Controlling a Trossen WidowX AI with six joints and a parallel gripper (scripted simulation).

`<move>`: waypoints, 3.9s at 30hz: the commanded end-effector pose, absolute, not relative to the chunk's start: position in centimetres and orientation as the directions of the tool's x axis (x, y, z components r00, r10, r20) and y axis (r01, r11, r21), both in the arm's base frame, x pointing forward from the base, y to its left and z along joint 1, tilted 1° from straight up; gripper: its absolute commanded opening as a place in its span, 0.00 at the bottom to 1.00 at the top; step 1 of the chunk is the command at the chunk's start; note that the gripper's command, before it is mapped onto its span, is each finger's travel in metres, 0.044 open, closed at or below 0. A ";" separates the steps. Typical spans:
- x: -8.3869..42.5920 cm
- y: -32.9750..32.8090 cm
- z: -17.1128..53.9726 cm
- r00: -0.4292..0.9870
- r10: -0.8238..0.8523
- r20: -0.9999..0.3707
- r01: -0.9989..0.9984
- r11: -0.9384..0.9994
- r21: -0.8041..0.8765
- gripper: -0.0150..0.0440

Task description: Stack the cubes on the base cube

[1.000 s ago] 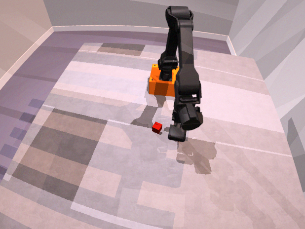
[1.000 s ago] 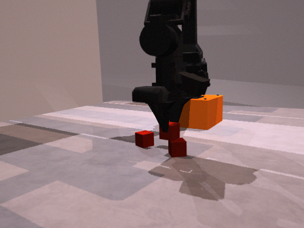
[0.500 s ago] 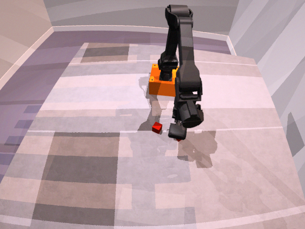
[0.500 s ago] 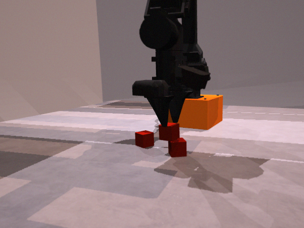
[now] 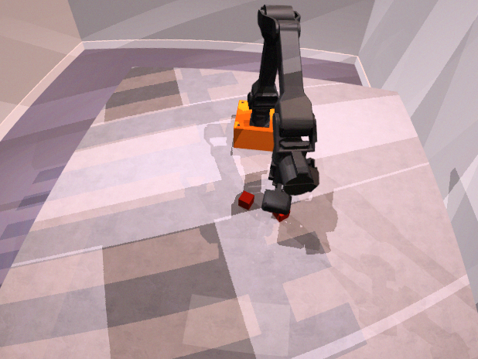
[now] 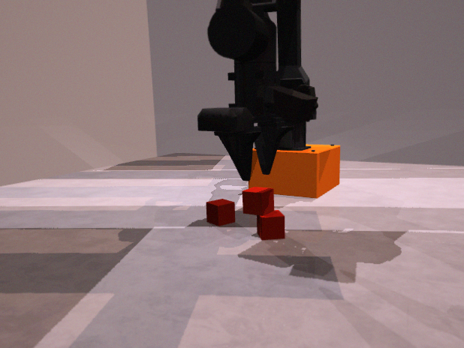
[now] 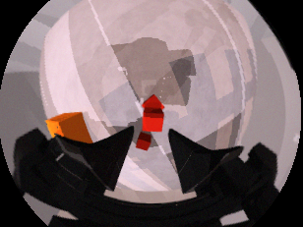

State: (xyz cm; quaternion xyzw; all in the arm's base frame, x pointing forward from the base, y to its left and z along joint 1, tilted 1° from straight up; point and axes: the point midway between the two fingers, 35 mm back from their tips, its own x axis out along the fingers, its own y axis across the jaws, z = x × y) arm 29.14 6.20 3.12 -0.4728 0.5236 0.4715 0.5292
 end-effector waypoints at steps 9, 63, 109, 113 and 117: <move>26.8 -1.6 7.2 0.009 0.002 -1.000 -0.928 0.372 -0.007 0.70; 26.7 -1.6 -3.7 0.008 0.002 -1.000 -0.927 0.376 -0.007 0.43; 27.3 -1.7 4.9 0.017 -0.002 -1.000 -0.924 0.382 -0.017 0.43; 27.2 -1.7 5.7 0.014 0.000 -1.000 -0.925 0.380 -0.013 0.43; 27.0 -1.7 6.6 0.011 0.001 -1.000 -0.926 0.378 -0.010 0.43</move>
